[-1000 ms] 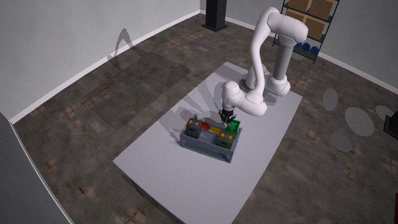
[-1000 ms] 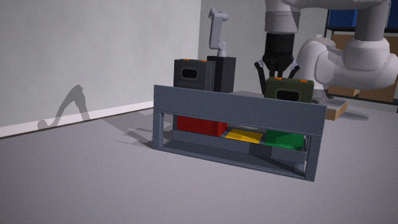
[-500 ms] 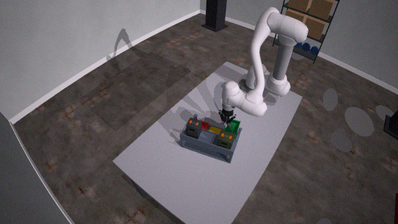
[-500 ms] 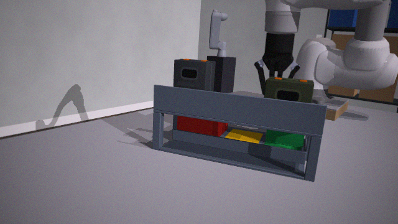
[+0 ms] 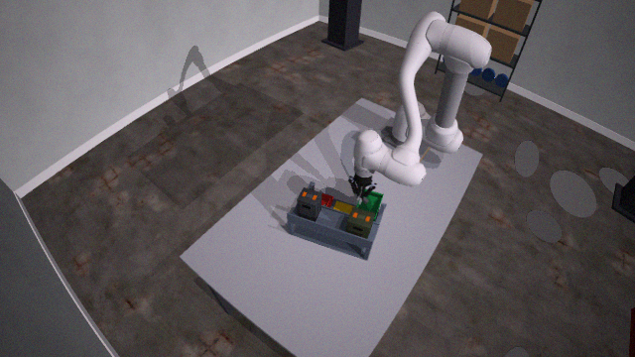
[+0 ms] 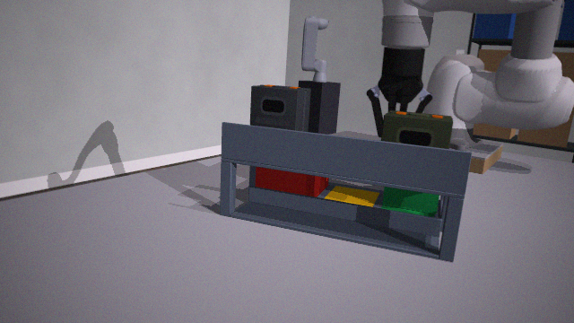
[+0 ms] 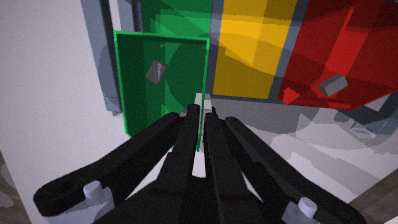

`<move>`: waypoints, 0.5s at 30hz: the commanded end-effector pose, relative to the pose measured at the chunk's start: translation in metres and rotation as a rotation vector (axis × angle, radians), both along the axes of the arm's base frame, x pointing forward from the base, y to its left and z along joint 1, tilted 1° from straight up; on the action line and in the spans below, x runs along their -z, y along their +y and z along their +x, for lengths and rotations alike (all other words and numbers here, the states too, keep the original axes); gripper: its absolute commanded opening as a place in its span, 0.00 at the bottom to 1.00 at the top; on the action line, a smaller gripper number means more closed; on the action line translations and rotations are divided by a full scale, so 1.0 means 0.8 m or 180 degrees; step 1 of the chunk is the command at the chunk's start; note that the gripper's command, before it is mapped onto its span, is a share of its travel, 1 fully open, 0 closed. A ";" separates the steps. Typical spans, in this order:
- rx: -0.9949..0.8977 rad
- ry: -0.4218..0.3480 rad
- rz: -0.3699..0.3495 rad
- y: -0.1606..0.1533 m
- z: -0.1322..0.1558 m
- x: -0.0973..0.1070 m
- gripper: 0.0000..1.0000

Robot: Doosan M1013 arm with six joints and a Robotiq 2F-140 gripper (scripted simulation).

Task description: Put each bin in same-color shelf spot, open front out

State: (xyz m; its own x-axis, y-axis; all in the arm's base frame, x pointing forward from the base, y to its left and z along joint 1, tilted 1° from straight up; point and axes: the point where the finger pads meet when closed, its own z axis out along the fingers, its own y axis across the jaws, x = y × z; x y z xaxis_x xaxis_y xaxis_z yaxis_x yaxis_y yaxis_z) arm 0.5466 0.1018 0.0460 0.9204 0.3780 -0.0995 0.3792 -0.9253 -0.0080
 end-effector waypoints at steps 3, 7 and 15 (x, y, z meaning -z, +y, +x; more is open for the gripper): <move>0.0000 -0.0007 0.0004 0.001 0.002 0.000 0.10; 0.0000 -0.0017 0.0007 0.002 0.005 0.000 0.10; 0.0000 -0.0035 0.0015 0.004 0.010 0.001 0.10</move>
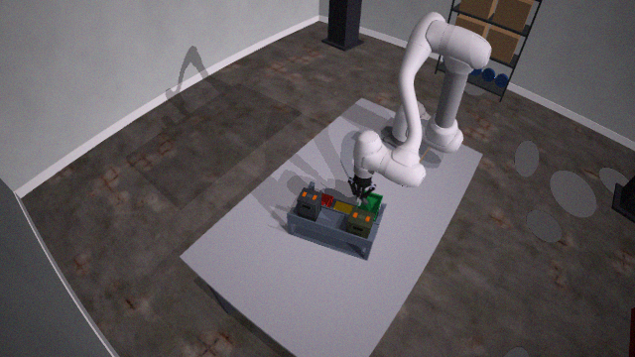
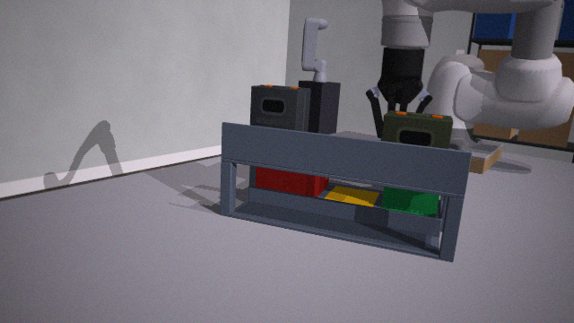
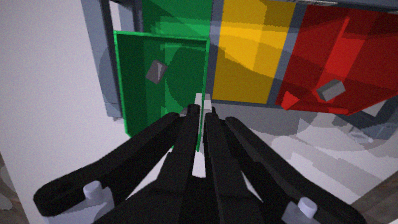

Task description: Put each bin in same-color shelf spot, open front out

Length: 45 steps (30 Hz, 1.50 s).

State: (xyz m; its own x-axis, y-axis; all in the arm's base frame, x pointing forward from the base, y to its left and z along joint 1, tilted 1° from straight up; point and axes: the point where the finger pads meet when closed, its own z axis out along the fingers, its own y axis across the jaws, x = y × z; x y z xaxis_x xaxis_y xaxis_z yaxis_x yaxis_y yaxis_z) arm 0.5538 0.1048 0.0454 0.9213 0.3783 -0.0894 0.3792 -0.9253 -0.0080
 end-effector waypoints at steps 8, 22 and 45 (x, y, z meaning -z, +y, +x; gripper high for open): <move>0.0000 -0.0015 0.0007 0.002 0.004 0.000 0.10; 0.0000 -0.0022 0.0010 0.003 0.006 0.000 0.10; 0.0000 -0.0023 0.0010 0.003 0.007 0.001 0.10</move>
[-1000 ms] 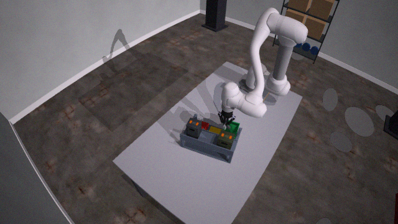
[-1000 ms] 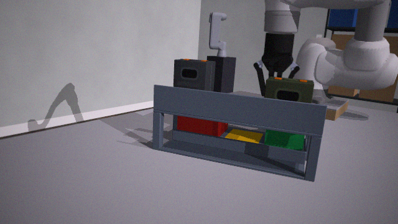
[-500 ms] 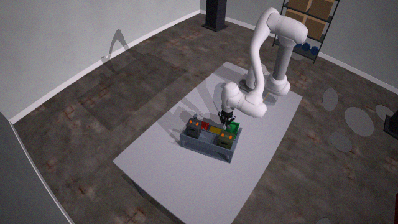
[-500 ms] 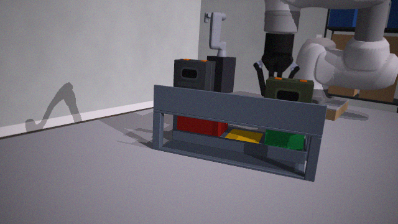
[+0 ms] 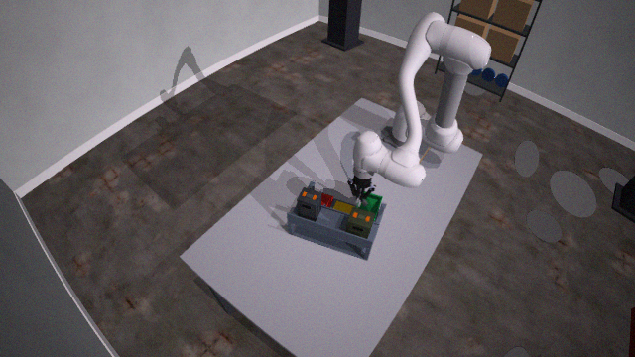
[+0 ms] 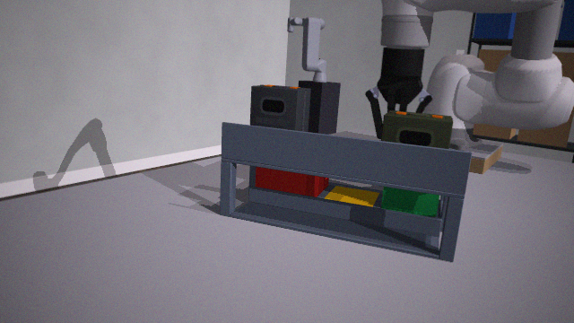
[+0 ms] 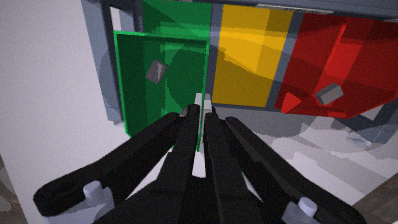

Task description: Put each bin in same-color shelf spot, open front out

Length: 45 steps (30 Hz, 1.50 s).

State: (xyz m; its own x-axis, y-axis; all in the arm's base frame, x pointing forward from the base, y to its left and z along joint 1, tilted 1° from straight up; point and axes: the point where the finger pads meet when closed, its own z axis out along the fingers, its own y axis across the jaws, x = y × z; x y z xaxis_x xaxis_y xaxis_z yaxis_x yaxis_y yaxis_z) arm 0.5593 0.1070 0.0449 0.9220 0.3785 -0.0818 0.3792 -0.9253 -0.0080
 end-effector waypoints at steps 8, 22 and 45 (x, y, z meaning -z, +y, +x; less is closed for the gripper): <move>0.0000 -0.0007 0.0003 0.001 0.003 0.000 0.10; 0.0000 -0.0023 0.0010 0.004 0.011 0.000 0.10; 0.0000 -0.0044 0.0019 0.009 0.021 0.001 0.10</move>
